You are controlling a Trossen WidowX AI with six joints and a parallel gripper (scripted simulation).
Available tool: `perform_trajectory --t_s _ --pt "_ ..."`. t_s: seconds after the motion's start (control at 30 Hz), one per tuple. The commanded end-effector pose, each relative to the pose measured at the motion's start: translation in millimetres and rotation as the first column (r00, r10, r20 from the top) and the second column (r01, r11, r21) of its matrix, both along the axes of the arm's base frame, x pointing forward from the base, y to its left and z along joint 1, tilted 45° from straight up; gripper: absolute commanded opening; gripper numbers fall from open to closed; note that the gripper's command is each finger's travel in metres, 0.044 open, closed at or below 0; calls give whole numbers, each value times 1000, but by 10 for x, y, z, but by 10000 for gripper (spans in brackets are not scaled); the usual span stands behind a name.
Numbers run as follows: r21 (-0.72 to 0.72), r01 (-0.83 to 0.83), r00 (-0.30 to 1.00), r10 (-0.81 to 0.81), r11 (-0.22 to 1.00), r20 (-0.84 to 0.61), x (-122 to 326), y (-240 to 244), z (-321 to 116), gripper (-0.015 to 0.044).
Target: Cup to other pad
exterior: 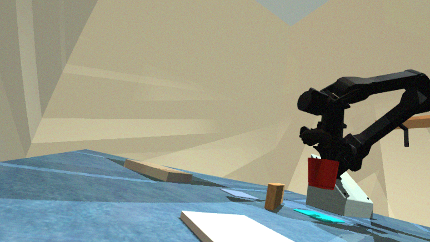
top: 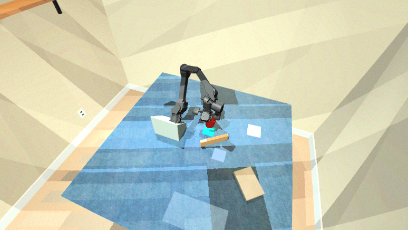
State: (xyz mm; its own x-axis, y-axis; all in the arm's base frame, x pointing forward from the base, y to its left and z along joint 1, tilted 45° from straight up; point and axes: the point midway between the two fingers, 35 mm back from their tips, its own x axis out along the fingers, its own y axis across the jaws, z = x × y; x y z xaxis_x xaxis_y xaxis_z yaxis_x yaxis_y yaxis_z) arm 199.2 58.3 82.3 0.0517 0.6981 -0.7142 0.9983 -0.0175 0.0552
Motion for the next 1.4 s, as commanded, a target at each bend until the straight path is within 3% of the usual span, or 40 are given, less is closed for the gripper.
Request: perform_trajectory --t_s 0.0,1.37 --pt "5 -1 1000 1 1000 -6 -11 46 -40 0" --pt "6 -1 1000 1 1000 -5 2 361 -340 0"
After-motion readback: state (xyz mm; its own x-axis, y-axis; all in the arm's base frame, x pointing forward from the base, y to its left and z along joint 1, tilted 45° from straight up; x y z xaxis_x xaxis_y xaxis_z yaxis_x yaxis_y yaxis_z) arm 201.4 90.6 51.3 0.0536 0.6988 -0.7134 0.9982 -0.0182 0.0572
